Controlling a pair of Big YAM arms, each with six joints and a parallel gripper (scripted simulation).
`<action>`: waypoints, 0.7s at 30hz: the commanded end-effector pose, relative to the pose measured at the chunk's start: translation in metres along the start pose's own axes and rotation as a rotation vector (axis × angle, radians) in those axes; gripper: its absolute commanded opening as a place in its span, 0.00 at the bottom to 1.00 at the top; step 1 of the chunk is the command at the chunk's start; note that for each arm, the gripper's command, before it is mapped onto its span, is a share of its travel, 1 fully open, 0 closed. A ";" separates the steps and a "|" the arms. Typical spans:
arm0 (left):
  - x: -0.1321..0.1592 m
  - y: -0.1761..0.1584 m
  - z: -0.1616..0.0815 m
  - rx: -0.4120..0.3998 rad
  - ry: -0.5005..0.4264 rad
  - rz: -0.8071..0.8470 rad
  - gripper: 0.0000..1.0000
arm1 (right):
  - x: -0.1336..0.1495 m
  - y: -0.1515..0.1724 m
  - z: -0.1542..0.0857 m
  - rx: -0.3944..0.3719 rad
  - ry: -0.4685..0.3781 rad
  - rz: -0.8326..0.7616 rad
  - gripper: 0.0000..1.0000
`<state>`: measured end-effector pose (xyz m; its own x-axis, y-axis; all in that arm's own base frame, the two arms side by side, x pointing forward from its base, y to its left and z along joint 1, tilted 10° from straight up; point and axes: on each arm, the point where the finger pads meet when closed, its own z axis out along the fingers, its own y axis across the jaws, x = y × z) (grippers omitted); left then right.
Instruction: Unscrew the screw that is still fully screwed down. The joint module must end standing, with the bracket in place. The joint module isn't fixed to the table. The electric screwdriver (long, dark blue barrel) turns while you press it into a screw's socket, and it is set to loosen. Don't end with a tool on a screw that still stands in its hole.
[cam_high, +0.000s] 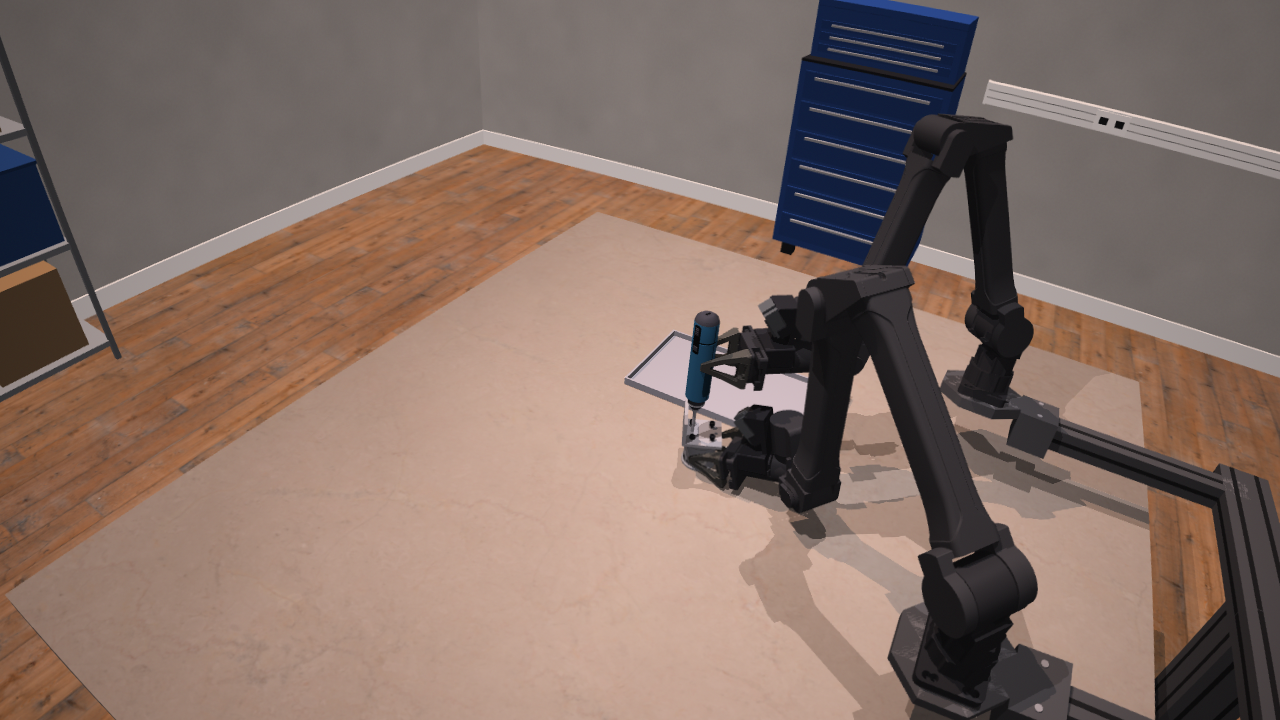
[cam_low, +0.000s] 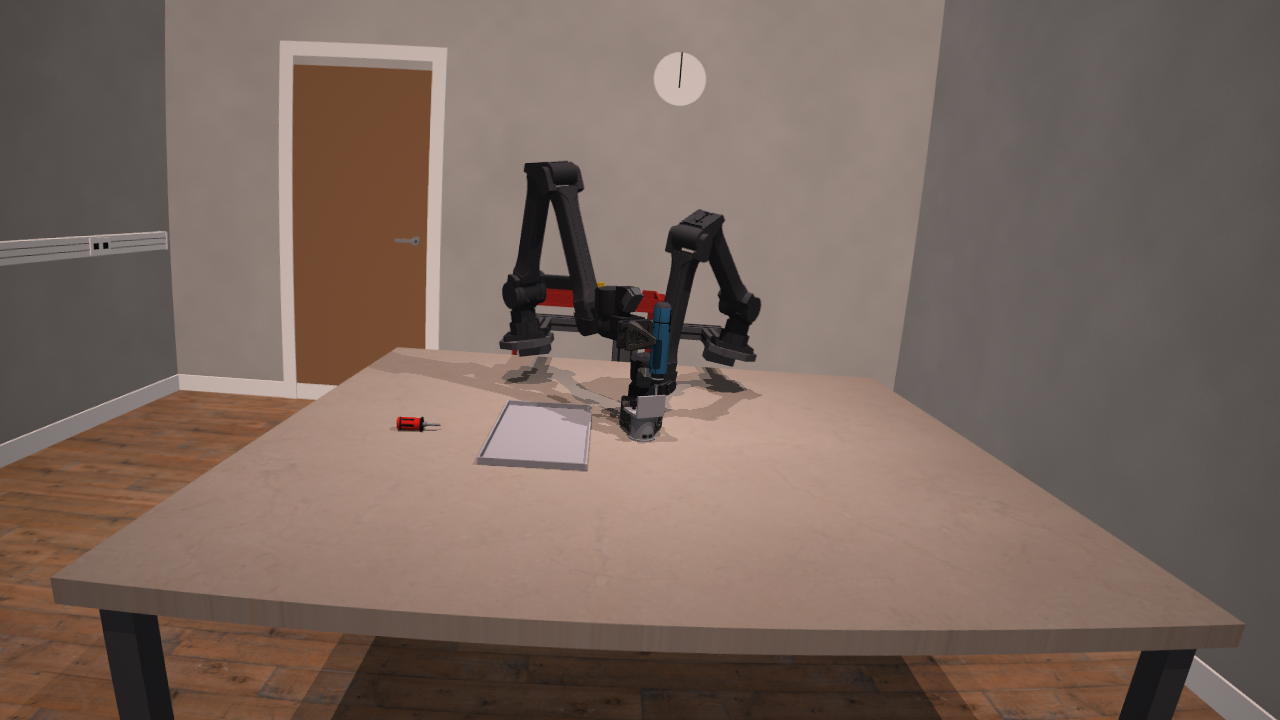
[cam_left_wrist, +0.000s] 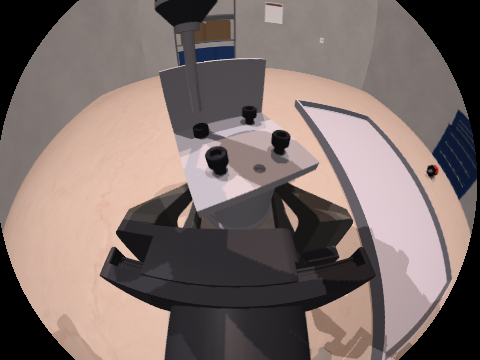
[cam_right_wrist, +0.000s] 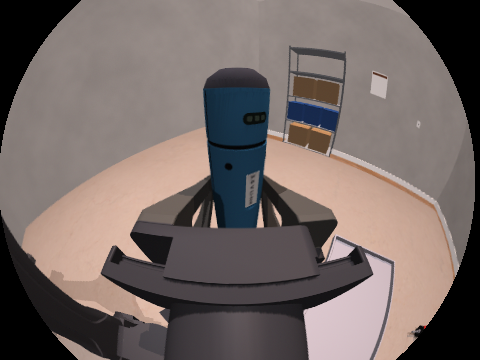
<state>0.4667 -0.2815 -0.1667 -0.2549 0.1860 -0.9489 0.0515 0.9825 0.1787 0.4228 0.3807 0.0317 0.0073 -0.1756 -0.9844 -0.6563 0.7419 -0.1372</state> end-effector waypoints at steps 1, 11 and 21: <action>-0.006 -0.003 0.003 0.001 -0.014 -0.009 0.59 | -0.040 -0.005 0.019 0.011 -0.106 -0.011 0.42; -0.006 -0.003 0.003 0.001 -0.014 -0.009 0.59 | -0.032 -0.006 0.018 0.012 -0.098 -0.011 0.42; -0.006 -0.003 0.003 0.001 -0.014 -0.009 0.59 | -0.029 -0.006 0.018 0.012 -0.094 -0.011 0.42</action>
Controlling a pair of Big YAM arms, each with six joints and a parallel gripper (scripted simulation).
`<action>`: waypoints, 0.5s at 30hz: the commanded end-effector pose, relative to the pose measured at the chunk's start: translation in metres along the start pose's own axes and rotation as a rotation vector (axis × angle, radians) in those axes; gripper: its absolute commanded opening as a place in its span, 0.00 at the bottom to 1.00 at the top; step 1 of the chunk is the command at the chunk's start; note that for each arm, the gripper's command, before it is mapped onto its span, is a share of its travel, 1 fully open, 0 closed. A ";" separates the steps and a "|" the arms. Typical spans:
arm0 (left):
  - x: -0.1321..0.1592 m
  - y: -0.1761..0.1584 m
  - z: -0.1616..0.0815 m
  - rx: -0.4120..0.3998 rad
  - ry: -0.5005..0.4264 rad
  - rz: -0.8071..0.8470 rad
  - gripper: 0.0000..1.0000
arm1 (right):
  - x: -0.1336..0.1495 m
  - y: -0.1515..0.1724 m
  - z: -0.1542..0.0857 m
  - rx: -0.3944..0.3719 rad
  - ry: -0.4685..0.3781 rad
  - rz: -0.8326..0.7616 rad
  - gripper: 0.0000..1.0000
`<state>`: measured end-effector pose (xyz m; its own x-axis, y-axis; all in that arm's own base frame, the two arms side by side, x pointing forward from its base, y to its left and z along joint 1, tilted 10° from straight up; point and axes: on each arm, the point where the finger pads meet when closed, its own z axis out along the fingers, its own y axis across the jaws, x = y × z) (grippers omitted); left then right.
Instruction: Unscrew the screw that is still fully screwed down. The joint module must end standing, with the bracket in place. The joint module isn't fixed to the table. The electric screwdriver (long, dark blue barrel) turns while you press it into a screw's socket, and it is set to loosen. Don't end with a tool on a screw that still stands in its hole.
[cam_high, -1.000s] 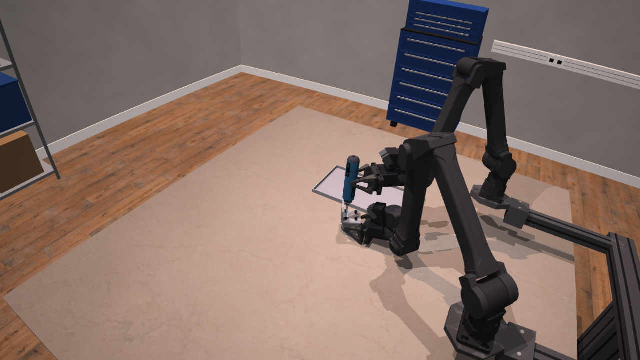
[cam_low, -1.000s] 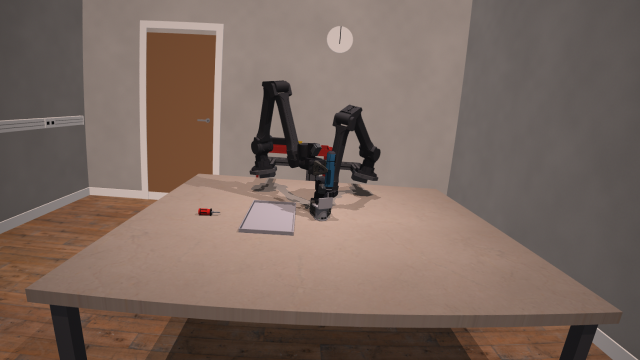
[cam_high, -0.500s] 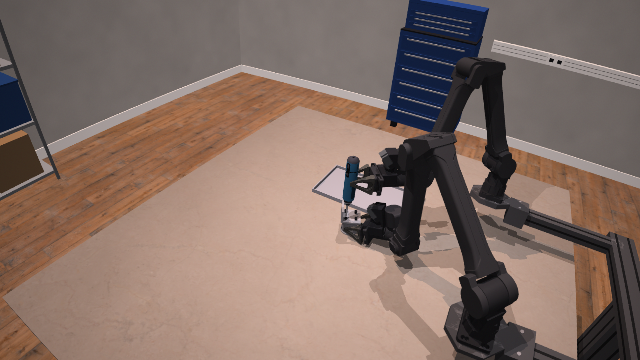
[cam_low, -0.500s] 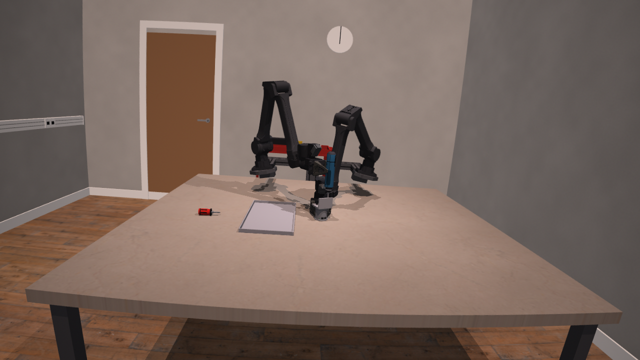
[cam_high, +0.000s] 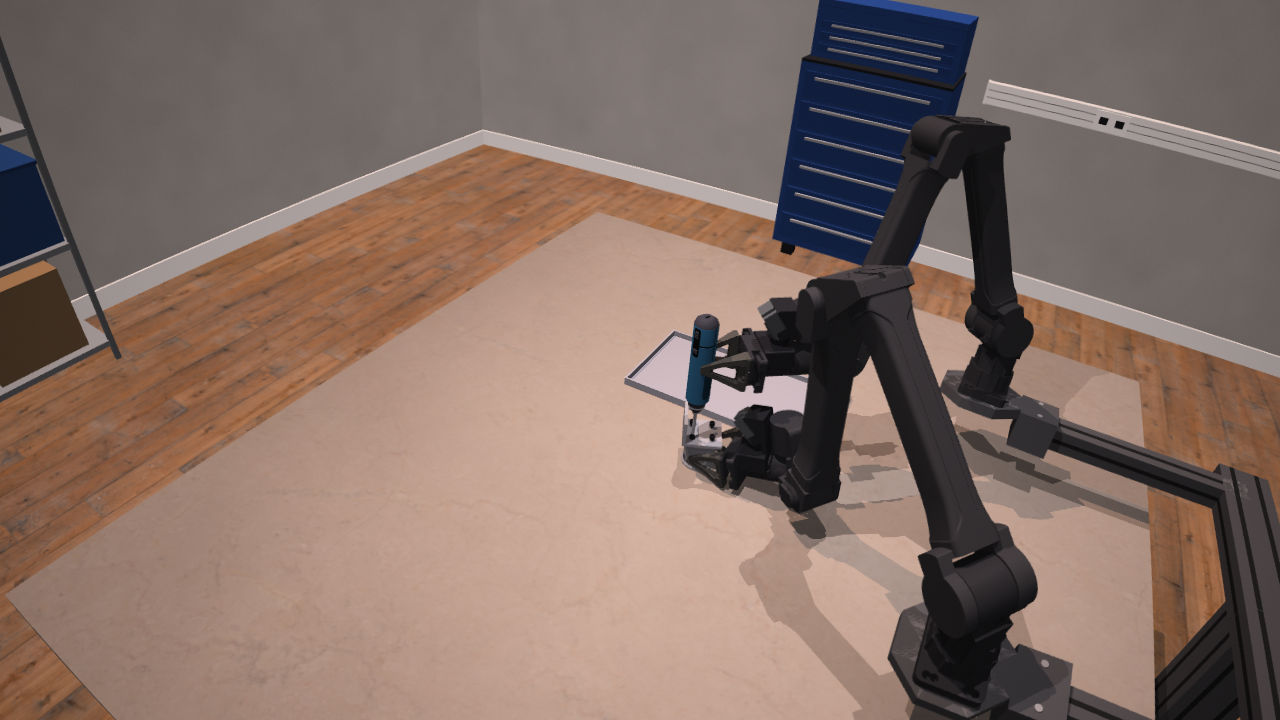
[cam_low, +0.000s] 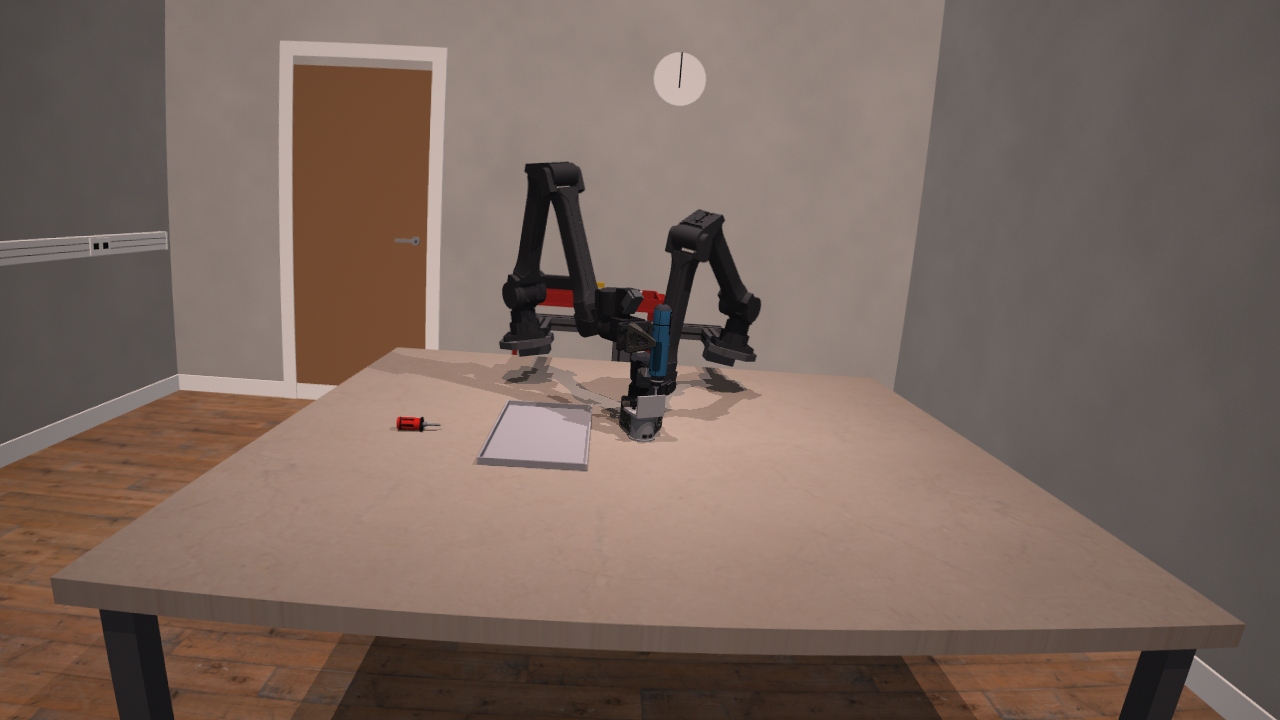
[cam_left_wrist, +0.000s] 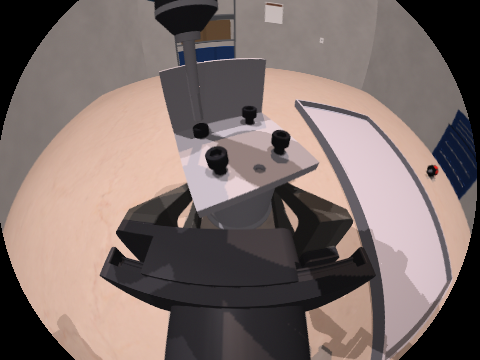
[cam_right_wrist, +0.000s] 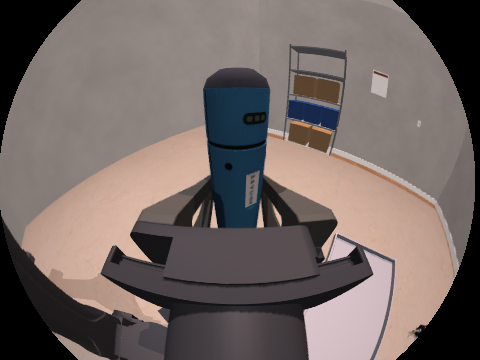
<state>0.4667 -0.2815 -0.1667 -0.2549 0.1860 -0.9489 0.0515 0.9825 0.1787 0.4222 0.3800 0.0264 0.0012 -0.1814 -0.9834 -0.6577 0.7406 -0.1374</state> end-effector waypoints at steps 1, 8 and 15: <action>-0.006 -0.003 0.003 0.001 -0.014 -0.009 0.59 | -0.034 -0.007 0.018 0.014 -0.103 -0.011 0.42; -0.006 -0.003 0.003 0.001 -0.014 -0.009 0.59 | -0.031 -0.007 0.018 0.014 -0.100 -0.011 0.42; -0.006 -0.003 0.003 0.001 -0.014 -0.009 0.59 | -0.036 -0.007 0.018 0.014 -0.109 -0.011 0.42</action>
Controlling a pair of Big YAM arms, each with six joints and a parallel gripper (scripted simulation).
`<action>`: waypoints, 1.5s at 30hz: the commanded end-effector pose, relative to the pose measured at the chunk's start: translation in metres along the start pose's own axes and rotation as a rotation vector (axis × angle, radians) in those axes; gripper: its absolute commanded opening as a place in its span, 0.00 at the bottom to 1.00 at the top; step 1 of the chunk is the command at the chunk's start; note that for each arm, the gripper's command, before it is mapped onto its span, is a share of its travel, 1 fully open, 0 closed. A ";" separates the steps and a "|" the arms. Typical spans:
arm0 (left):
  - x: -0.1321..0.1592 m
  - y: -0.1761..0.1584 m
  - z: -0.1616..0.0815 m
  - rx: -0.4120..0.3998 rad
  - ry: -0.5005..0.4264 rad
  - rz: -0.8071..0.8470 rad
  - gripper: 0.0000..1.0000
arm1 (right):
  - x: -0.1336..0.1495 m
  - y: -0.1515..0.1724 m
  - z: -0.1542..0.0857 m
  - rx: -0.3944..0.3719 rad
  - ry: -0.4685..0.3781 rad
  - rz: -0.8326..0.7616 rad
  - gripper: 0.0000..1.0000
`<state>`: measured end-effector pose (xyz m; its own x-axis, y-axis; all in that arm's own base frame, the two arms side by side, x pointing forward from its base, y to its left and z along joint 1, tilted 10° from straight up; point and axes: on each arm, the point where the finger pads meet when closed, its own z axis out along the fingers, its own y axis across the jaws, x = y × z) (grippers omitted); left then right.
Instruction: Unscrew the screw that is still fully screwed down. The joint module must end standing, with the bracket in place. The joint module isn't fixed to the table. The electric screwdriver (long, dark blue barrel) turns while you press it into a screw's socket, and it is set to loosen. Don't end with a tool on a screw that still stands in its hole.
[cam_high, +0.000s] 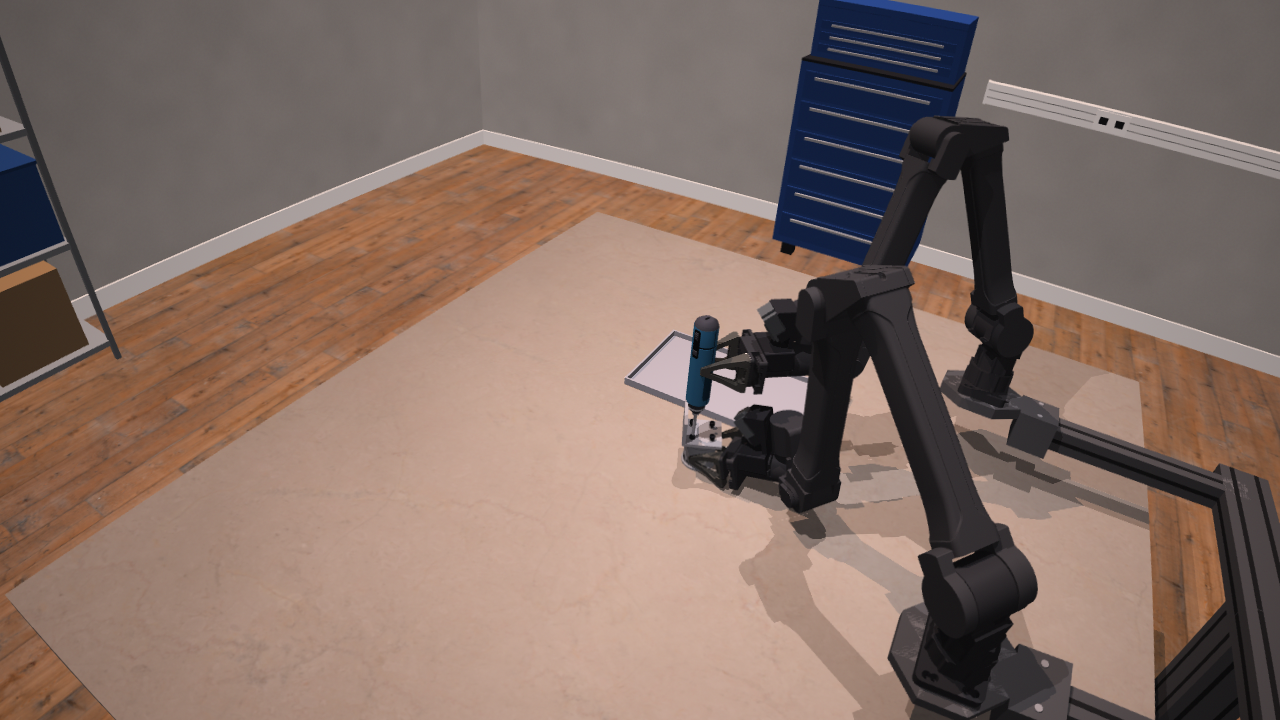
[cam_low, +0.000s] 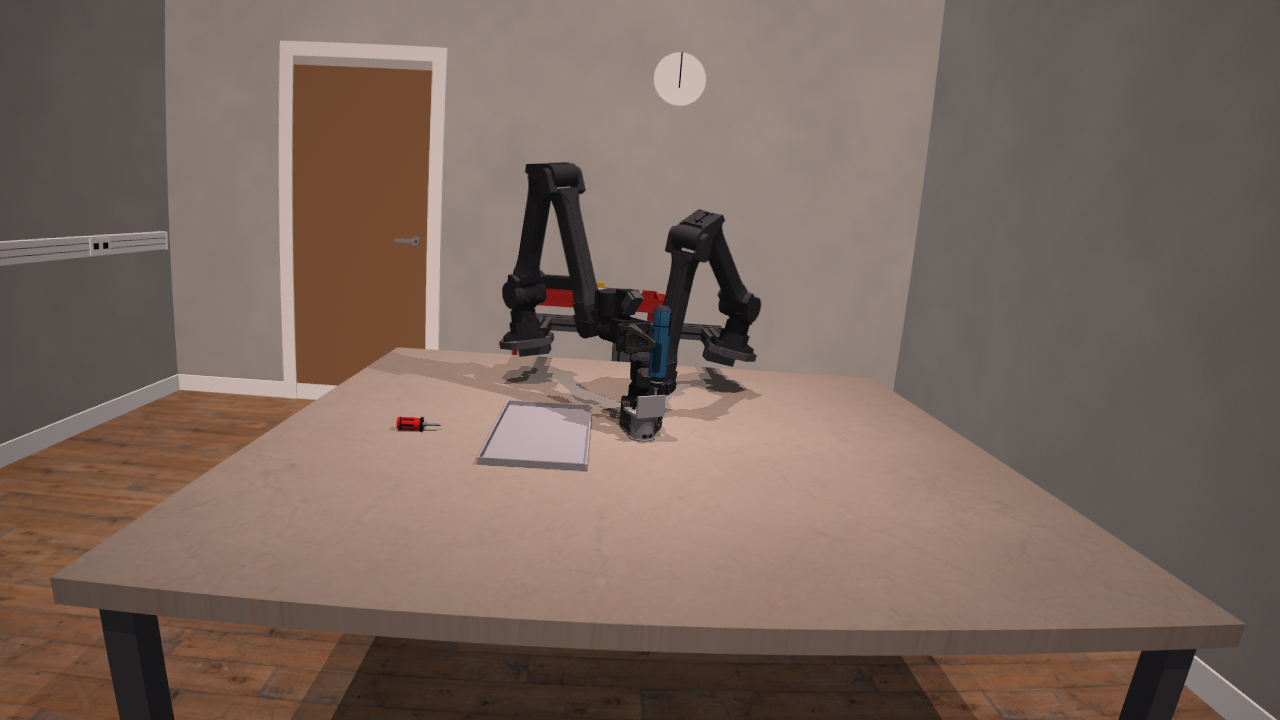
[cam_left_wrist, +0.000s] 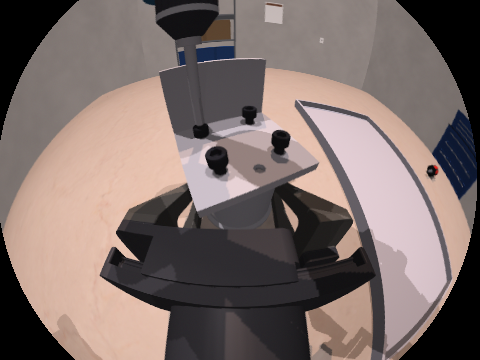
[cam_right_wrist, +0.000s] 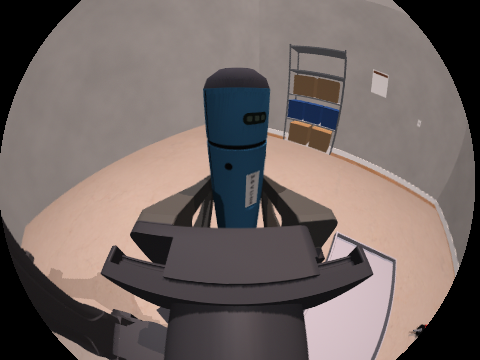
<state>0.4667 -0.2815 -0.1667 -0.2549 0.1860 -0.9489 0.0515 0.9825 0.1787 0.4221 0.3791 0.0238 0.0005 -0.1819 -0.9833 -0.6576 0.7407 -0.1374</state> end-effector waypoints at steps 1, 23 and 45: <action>-0.006 -0.003 0.003 0.001 -0.014 -0.009 0.59 | -0.036 -0.006 0.018 0.013 -0.106 -0.011 0.42; -0.006 -0.003 0.003 0.001 -0.014 -0.009 0.59 | -0.033 -0.007 0.019 0.013 -0.106 -0.010 0.42; -0.006 -0.003 0.003 0.001 -0.014 -0.009 0.59 | -0.032 -0.007 0.019 0.014 -0.106 -0.010 0.42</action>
<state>0.4667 -0.2815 -0.1667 -0.2549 0.1858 -0.9489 0.0515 0.9826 0.1786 0.4226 0.3789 0.0208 0.0053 -0.1781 -0.9840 -0.6577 0.7406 -0.1376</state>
